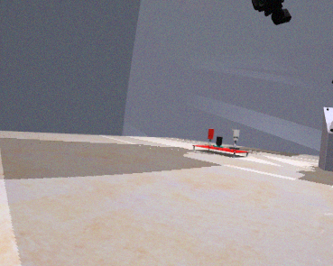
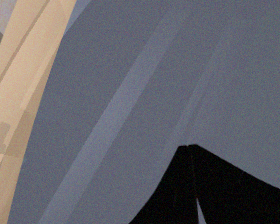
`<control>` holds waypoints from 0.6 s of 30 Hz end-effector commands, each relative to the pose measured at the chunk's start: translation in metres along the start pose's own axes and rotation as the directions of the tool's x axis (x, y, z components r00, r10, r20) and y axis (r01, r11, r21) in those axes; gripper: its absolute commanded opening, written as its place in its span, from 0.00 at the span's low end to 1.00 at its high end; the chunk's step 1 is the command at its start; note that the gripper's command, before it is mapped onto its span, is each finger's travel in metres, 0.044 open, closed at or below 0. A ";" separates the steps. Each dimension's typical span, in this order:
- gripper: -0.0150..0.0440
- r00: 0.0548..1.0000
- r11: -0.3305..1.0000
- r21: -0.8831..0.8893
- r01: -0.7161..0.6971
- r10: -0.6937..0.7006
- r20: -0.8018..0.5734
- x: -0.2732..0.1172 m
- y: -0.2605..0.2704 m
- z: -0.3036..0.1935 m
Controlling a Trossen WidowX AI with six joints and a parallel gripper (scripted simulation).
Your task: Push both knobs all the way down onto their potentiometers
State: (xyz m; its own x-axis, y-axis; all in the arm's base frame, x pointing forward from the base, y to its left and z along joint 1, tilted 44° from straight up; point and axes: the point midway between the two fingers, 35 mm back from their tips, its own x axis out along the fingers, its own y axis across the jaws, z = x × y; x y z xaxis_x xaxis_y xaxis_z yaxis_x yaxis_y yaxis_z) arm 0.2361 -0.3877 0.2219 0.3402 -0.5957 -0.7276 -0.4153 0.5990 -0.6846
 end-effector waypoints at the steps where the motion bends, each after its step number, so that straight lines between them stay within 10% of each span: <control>1: 0.25 0.992 0.995 0.030 -0.093 0.090 0.091 0.015 0.023 0.032; 18: 0.25 0.832 0.868 0.076 -0.491 0.440 0.338 0.033 0.126 0.140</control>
State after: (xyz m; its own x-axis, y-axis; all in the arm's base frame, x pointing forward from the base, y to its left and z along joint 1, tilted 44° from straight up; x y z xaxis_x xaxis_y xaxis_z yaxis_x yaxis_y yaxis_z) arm 0.3064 -0.2788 0.1209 0.3983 -0.1395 -0.9066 -0.4563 0.8273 -0.3278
